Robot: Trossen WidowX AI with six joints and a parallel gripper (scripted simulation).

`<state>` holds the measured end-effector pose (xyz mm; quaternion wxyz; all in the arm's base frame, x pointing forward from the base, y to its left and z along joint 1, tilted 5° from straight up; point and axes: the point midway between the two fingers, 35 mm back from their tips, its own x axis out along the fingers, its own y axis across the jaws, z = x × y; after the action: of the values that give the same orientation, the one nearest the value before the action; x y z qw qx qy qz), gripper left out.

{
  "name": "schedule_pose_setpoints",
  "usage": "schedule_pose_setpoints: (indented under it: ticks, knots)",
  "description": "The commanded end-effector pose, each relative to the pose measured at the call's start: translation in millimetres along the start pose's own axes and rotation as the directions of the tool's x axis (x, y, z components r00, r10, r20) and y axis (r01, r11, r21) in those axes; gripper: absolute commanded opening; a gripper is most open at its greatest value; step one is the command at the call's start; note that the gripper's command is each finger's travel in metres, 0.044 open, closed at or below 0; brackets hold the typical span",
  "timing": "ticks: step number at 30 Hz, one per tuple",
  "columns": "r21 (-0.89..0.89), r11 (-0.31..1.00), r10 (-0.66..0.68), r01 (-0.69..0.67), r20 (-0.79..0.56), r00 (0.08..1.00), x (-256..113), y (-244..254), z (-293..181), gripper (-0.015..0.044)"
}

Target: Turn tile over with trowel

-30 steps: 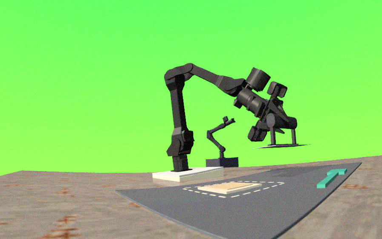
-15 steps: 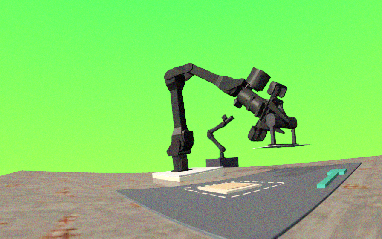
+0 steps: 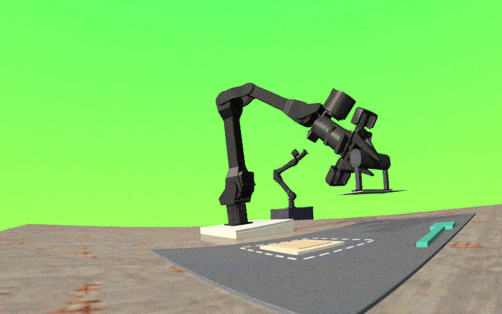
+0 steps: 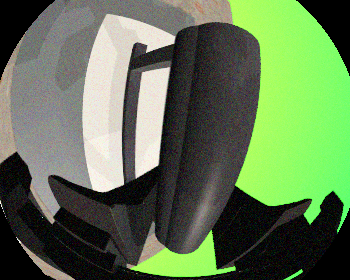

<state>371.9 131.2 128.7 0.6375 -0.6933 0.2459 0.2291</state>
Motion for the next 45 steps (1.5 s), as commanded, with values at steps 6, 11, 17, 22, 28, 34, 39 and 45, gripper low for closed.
schedule_pose_setpoints:
  ticks: [6,11,17,22,28,34,39,45]
  knots:
    - [-0.094,0.995,0.042,-0.036,0.062,0.997,4.5,3.5,12.4,0.0000]
    - [-0.227,0.971,0.105,-0.069,0.150,0.983,9.7,9.5,29.9,0.0000]
    - [-0.380,0.922,0.183,-0.076,0.253,0.950,13.9,17.4,50.8,0.0000]
    - [-0.494,0.868,0.247,-0.054,0.336,0.909,15.7,24.3,67.7,0.0000]
    - [-0.607,0.795,0.322,0.007,0.432,0.843,15.7,32.5,87.6,0.0000]
    - [-0.687,0.720,0.390,0.102,0.522,0.759,13.5,40.5,106.6,0.0000]
    - [-0.723,0.661,0.440,0.201,0.591,0.676,10.1,46.4,121.6,0.0000]
    - [-0.726,0.601,0.488,0.335,0.665,0.565,4.4,52.4,138.3,0.0000]
